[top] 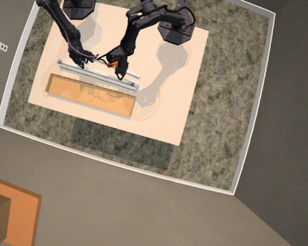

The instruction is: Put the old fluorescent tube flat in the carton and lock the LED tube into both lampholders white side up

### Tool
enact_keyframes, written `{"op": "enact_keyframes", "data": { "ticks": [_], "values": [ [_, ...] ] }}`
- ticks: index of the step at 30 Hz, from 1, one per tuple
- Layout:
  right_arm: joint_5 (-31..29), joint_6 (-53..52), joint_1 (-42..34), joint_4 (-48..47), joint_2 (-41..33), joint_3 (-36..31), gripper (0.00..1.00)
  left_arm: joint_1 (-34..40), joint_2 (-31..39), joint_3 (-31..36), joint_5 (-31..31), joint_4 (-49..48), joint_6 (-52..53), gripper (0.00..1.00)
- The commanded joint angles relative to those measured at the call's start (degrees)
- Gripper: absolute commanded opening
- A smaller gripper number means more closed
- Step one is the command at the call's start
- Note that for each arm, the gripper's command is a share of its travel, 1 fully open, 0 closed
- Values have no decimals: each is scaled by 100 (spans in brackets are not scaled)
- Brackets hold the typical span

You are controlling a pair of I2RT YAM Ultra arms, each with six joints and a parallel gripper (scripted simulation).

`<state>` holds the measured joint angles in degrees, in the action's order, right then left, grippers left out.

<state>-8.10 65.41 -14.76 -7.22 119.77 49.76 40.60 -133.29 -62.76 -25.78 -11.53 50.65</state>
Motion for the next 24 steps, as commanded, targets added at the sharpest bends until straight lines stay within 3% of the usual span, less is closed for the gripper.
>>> {"op": "enact_keyframes", "data": {
  "ticks": [1, 6, 22, 24],
  "values": [
    [-149, 609, 378, 612, -79, 165, 49, 356, -177, 116, -405, -401, 360, 49],
    [-130, 876, 634, 876, -54, 273, 49, 536, -279, 141, -607, -632, 516, 49],
    [-64, 592, 588, 604, -159, 124, 49, 544, -182, 28, -425, -394, 409, 49],
    [-48, 728, 741, 383, 227, 298, 49, 382, -481, -135, -299, -636, 534, 49]
  ]
}}
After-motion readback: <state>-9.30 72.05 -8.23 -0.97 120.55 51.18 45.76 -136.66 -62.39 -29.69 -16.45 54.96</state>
